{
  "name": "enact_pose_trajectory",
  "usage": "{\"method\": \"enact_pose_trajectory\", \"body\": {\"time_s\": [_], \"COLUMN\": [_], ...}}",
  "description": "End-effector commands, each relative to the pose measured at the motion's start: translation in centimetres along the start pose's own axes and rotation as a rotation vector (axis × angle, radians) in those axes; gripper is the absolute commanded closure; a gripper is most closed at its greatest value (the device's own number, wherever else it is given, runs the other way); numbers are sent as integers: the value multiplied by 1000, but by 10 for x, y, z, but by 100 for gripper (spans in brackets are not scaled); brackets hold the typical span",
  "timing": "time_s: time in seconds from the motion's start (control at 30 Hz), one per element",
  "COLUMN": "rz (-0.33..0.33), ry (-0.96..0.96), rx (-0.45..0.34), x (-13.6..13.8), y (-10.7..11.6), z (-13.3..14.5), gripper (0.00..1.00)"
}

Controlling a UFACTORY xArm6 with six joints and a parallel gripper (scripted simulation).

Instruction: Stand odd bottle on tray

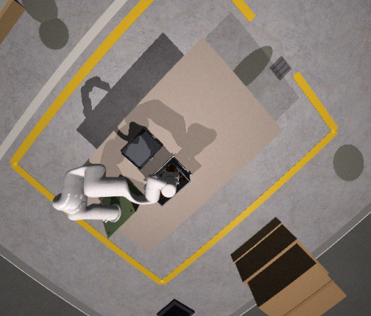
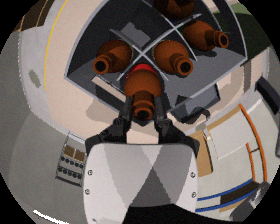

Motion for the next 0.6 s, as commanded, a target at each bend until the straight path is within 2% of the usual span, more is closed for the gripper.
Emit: {"method": "enact_pose_trajectory", "body": {"time_s": [0.0,0.57], "rz": [-4,-4], "ry": [1,1], "rx": [-2,-2], "x": [-1,-1], "y": [2,5], "z": [1,1], "gripper": [100,100]}}
Point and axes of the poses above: the point where the finger pads meet when closed, its own y axis back along the fingers, its own x axis across the jaws, z = x × y, the point moved 9 cm from there along y, back along the fingers, and after that the axes turned 10 degrees about -y, right-handed, at the moved point
